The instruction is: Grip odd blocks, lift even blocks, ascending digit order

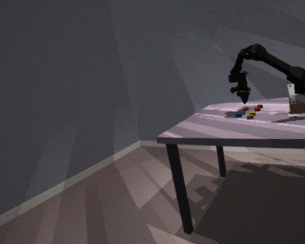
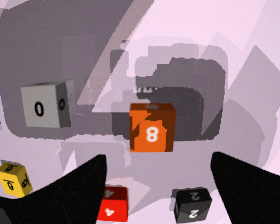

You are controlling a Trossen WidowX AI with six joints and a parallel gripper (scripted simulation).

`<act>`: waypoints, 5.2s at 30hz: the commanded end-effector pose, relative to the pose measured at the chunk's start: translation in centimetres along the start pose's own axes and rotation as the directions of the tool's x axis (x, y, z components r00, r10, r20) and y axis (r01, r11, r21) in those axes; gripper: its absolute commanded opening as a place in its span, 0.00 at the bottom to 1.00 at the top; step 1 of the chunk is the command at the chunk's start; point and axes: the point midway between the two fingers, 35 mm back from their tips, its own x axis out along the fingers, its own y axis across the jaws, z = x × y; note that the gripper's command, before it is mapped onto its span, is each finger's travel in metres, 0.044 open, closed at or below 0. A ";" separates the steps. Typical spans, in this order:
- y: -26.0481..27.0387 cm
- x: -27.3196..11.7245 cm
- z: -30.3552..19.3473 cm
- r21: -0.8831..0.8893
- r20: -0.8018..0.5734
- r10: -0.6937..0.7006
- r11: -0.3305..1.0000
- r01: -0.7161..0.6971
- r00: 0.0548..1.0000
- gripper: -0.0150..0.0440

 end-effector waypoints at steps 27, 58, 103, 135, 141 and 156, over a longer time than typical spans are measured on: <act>-0.3 4.2 -0.1 0.013 0.010 0.005 1.000 -0.005 1.000 0.93; -0.3 4.4 -0.1 0.013 0.010 0.006 1.000 -0.006 1.000 0.46; -0.3 3.0 -0.1 0.014 0.010 0.005 1.000 -0.005 1.000 0.46; -0.3 3.2 -0.1 0.014 0.010 0.005 1.000 -0.005 1.000 0.93; -0.3 0.7 -0.2 0.014 0.010 0.004 1.000 -0.004 1.000 0.93; 19.6 -5.4 -1.8 0.020 0.014 -0.012 1.000 0.012 1.000 0.93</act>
